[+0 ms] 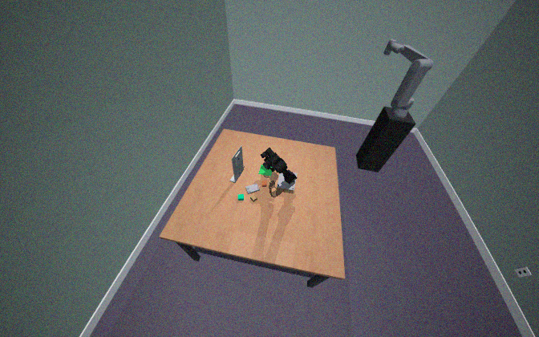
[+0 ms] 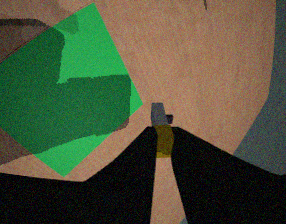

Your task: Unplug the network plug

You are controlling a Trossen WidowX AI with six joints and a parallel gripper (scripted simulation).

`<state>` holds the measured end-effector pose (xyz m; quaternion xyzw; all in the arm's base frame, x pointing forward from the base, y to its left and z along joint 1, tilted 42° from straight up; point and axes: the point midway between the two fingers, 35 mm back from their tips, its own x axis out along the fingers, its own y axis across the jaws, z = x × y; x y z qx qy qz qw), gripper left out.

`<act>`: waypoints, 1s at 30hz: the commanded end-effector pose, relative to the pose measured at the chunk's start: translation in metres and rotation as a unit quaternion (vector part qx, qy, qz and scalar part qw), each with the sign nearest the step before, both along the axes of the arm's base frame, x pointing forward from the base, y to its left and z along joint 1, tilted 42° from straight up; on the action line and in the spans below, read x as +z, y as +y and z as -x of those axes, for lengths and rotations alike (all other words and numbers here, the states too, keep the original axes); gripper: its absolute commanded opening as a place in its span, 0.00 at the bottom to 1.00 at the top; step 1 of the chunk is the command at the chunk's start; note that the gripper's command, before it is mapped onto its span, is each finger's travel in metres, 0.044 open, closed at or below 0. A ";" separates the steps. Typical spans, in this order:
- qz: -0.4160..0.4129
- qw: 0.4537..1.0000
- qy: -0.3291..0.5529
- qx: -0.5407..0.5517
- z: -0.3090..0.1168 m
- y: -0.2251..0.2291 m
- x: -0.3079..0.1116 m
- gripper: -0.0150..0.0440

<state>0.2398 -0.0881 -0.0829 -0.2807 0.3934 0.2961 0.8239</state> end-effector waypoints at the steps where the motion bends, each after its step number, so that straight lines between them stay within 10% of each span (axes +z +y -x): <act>1: -0.025 1.000 0.005 0.008 0.006 0.003 -0.008 0.25; 30: -0.042 0.999 0.009 0.011 0.010 0.021 -0.033 0.25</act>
